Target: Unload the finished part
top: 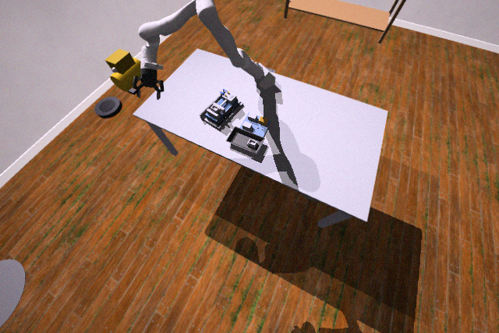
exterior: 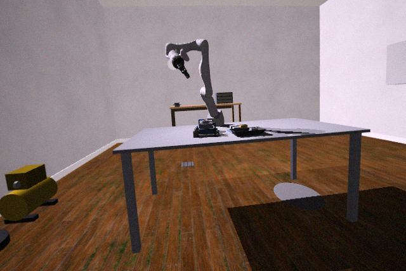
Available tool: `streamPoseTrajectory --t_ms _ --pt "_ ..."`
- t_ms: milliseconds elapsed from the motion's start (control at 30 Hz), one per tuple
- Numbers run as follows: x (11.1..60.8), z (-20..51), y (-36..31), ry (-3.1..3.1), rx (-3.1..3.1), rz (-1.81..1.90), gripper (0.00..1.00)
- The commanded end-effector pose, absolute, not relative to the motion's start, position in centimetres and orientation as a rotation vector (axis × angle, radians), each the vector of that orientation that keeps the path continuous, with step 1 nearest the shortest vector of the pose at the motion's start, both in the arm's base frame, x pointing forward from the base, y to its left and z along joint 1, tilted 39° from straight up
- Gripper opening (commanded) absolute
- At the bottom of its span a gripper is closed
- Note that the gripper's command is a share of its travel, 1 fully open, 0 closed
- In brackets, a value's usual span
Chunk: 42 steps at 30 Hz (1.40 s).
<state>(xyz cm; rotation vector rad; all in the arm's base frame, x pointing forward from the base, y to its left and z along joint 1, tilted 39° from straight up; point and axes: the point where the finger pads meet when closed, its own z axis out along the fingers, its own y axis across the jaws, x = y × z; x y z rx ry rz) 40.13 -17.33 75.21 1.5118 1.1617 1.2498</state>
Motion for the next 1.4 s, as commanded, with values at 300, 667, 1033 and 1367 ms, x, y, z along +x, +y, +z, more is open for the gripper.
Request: streamPoseTrajectory --t_ms 300,667,1033,1367 --pt "40.3 73.4 -16.7 1.172 1.542 1.211 1.0" --pt "40.6 69.3 -15.8 1.195 1.608 1.131 1.0" --pt "40.7 67.2 -15.4 1.207 1.64 1.089 1.0" --pt "40.7 65.1 -15.0 1.219 1.67 1.046 1.0"
